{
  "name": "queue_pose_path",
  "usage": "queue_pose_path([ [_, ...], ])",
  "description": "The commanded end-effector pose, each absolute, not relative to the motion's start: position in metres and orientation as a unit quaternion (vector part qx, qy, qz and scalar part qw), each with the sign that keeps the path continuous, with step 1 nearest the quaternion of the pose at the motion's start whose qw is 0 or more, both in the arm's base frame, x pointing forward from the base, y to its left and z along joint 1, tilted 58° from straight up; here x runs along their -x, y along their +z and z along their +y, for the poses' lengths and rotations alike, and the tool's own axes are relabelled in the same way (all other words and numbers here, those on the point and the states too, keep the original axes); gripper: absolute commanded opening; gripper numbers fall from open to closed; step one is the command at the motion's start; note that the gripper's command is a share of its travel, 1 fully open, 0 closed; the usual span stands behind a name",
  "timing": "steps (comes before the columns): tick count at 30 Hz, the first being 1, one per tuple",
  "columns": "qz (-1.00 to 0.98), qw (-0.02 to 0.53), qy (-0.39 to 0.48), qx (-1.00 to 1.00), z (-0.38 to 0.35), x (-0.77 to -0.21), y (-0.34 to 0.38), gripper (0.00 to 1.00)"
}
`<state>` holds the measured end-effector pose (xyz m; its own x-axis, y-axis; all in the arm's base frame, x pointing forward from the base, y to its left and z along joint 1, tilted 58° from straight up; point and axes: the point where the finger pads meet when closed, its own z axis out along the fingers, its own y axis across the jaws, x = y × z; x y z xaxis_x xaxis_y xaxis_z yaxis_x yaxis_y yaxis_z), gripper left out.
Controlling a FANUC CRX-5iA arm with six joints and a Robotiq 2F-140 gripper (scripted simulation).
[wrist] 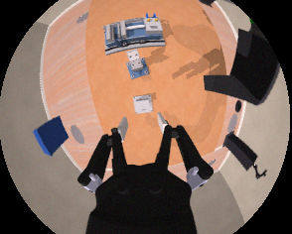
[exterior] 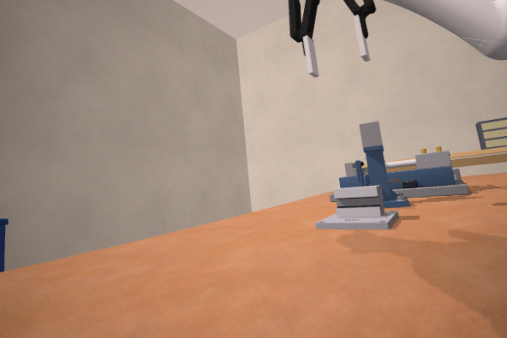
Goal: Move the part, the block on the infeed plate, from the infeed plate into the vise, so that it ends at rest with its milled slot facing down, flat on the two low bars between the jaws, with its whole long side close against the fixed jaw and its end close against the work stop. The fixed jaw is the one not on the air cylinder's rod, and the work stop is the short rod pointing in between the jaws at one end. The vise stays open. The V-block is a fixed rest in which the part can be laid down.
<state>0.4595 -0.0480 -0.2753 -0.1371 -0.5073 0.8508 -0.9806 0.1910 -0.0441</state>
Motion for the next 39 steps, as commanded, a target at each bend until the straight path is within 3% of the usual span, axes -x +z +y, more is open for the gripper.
queue_pose_path([
  [1,-0.68,0.364,0.325,-0.547,-0.048,-0.46,-0.275,0.51],
  [39,-0.68,0.364,0.325,-0.547,-0.068,-0.456,-0.288,0.51],
])
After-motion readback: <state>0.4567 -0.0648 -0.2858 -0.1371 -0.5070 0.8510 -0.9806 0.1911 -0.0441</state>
